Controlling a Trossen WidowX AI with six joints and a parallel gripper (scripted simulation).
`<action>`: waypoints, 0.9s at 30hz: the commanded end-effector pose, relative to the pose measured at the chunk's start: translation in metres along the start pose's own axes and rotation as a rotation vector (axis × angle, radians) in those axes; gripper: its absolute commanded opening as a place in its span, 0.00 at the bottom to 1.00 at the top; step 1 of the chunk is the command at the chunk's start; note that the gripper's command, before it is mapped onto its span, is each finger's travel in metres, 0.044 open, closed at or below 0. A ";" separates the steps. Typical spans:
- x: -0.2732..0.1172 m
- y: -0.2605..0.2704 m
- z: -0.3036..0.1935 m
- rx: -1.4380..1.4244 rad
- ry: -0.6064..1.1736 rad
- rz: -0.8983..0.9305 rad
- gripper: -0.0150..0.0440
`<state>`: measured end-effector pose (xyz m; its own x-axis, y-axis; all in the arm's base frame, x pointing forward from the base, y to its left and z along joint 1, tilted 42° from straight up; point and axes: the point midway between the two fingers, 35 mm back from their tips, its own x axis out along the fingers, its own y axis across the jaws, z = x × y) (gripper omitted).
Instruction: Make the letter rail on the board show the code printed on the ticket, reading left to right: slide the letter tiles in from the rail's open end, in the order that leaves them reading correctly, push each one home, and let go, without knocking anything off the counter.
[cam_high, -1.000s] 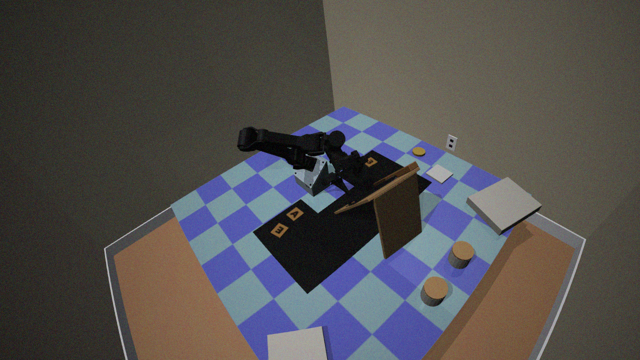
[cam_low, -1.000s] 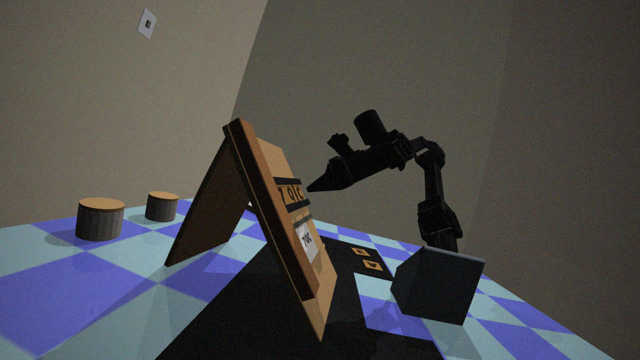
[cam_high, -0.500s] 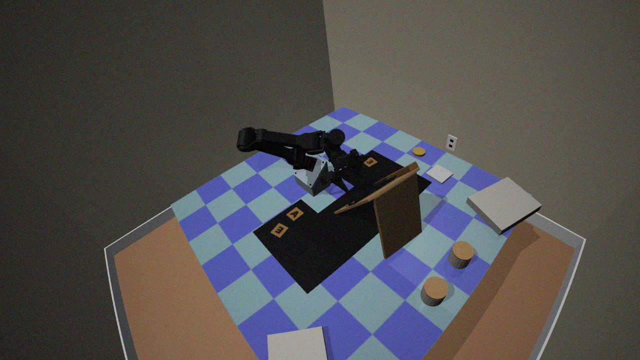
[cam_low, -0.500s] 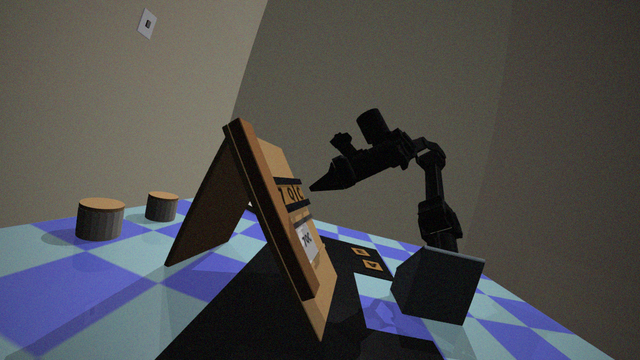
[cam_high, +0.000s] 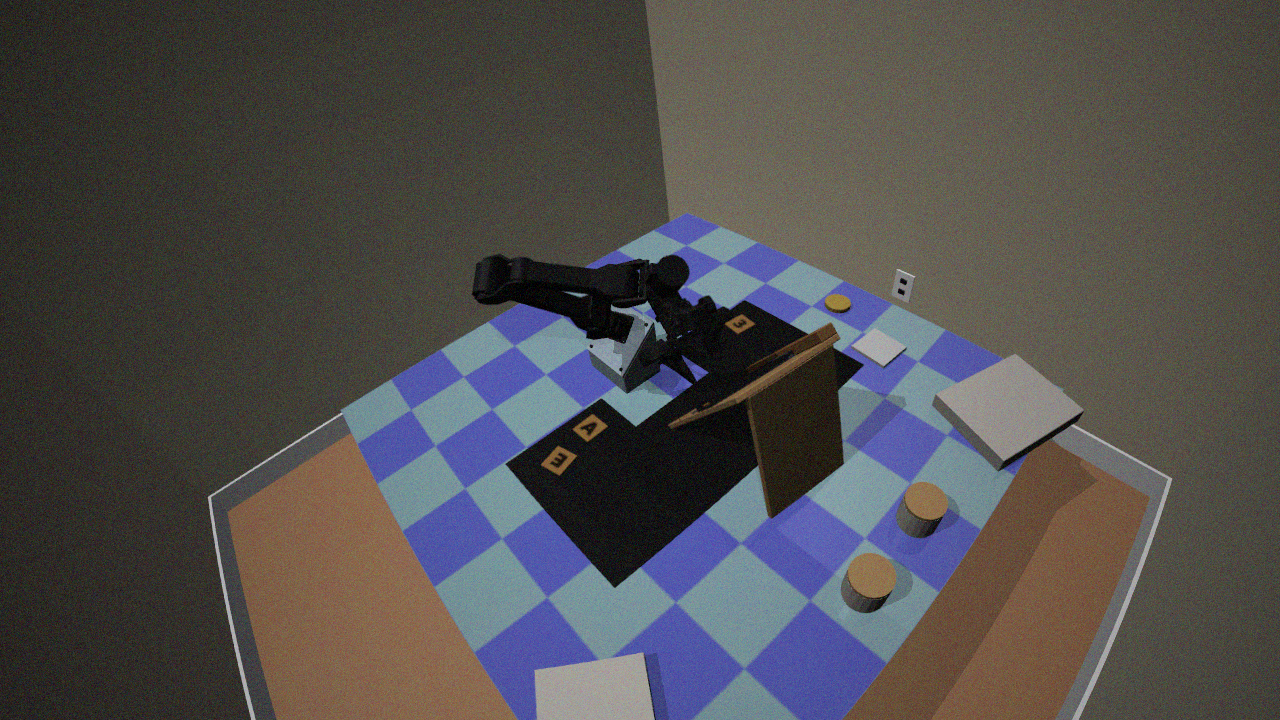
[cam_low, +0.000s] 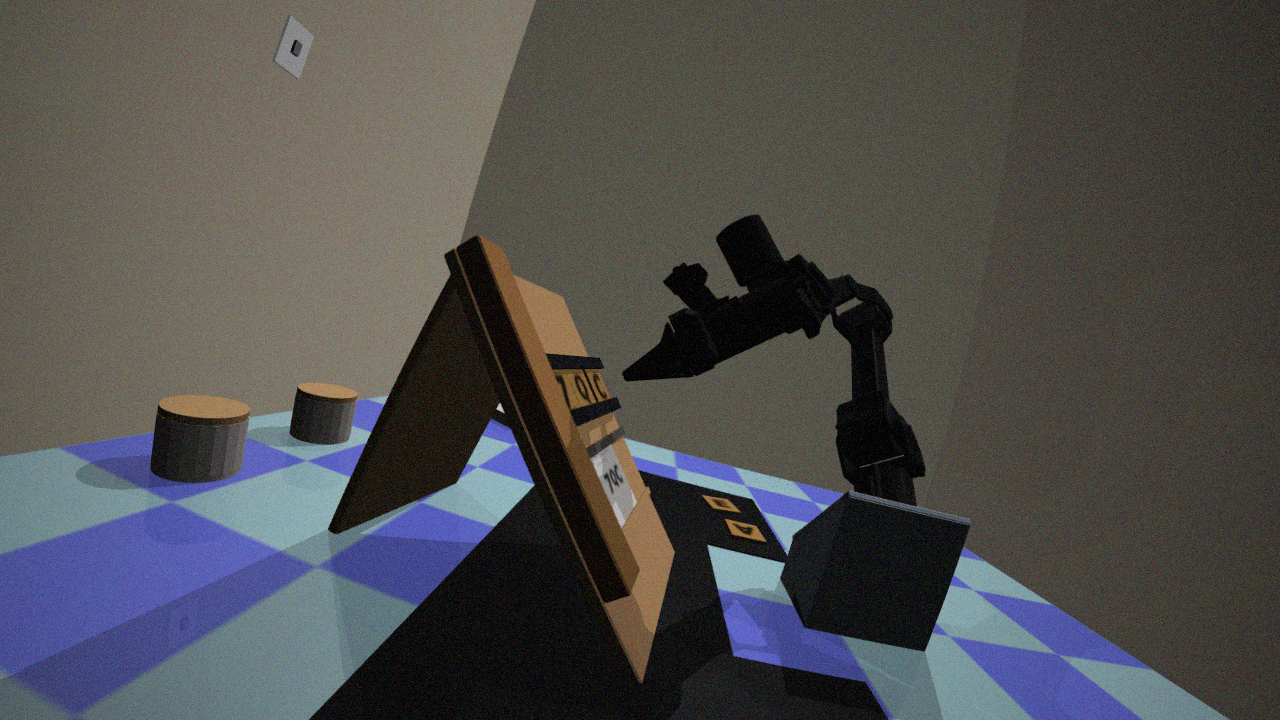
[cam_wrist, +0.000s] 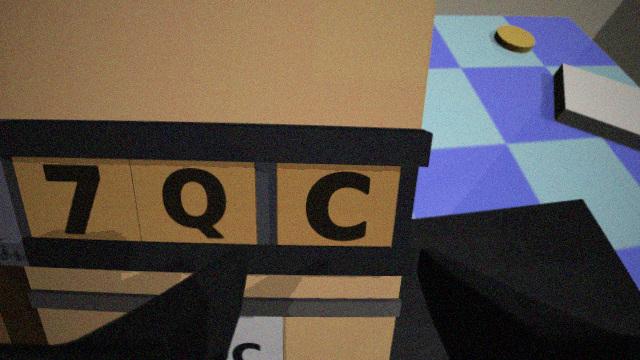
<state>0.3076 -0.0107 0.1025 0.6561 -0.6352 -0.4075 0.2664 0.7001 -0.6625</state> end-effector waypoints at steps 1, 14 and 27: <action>-0.002 -0.002 0.002 0.009 -0.004 -0.003 0.75; -0.003 -0.004 0.004 0.009 -0.004 -0.003 0.75; -0.002 -0.002 0.002 0.000 0.000 0.000 0.25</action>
<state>0.3068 -0.0102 0.1059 0.6564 -0.6351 -0.4072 0.2668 0.7003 -0.6621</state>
